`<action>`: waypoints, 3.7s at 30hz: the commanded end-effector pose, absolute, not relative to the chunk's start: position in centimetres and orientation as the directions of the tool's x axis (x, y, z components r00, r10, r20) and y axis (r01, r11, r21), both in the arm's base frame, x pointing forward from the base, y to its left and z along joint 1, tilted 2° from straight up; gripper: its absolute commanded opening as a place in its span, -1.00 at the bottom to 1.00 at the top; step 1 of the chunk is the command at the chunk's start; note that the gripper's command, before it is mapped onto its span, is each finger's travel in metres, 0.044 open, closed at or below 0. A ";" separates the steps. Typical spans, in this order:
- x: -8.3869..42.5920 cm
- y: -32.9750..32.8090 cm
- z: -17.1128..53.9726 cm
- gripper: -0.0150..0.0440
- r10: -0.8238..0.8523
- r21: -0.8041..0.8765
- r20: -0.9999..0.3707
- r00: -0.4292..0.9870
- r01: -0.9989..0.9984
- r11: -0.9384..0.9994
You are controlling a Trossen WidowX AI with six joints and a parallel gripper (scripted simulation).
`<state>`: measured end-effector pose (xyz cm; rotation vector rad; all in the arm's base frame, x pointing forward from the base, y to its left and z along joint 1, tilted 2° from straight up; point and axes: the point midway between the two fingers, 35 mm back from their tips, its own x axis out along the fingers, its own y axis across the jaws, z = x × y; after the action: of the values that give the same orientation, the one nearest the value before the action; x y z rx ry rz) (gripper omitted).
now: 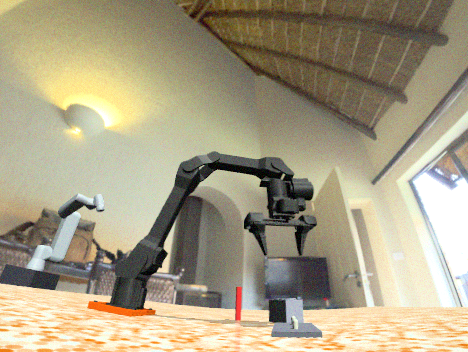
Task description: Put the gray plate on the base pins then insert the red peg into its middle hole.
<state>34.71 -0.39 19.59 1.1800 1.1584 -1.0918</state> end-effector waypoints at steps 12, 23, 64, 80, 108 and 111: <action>35.0 1.0 12.3 1.00 -0.002 0.059 -0.998 0.060 0.988 0.141; 35.4 0.7 10.3 1.00 -0.002 0.059 -0.998 0.060 0.988 0.141; 35.7 0.6 5.0 0.38 -0.002 0.059 -0.998 0.060 0.988 0.141; 35.7 0.6 5.0 -0.32 -0.002 0.059 -0.998 0.060 0.988 0.141; 35.7 1.1 12.3 -0.49 -0.002 0.060 -0.998 0.061 0.988 0.141; 35.5 1.2 13.3 -0.49 -0.002 0.060 -0.998 0.061 0.988 0.141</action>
<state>35.62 0.99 12.14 1.1168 1.2315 -1.0743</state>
